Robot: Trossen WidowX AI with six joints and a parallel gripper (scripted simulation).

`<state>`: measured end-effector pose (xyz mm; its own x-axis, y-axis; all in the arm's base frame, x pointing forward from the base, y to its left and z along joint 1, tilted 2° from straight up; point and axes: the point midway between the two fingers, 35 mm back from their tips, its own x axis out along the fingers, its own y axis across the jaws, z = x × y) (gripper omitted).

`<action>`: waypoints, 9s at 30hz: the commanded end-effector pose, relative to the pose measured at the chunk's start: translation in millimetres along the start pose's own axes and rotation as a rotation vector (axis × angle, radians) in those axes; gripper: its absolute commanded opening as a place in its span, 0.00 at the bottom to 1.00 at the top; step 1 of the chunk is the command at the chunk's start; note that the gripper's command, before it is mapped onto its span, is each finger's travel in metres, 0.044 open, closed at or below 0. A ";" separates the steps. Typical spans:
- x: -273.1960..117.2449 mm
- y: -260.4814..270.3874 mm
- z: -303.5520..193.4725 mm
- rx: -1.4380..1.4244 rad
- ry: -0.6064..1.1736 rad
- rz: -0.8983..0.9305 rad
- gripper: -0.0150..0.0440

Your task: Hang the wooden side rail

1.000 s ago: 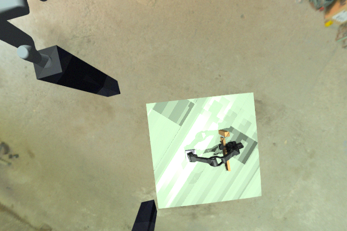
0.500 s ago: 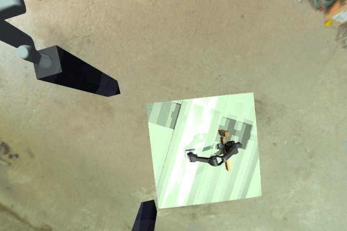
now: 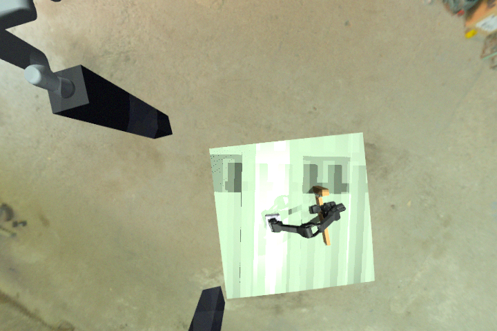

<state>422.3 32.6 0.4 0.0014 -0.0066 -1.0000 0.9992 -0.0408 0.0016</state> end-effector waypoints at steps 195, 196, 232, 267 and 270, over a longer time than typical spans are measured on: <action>-24.3 -6.6 -0.3 0.091 -0.003 0.000 0.25; -24.5 -6.6 -0.3 0.091 -0.003 0.000 0.25; -25.7 -4.6 -2.0 0.091 -0.003 0.001 0.25; -22.8 -5.0 -5.9 0.091 -0.002 0.001 0.25; -23.1 -4.8 -6.2 0.091 -0.002 0.001 0.25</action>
<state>416.5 36.5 20.1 -0.0076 -0.0138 -0.9999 0.9913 -0.1313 -0.0057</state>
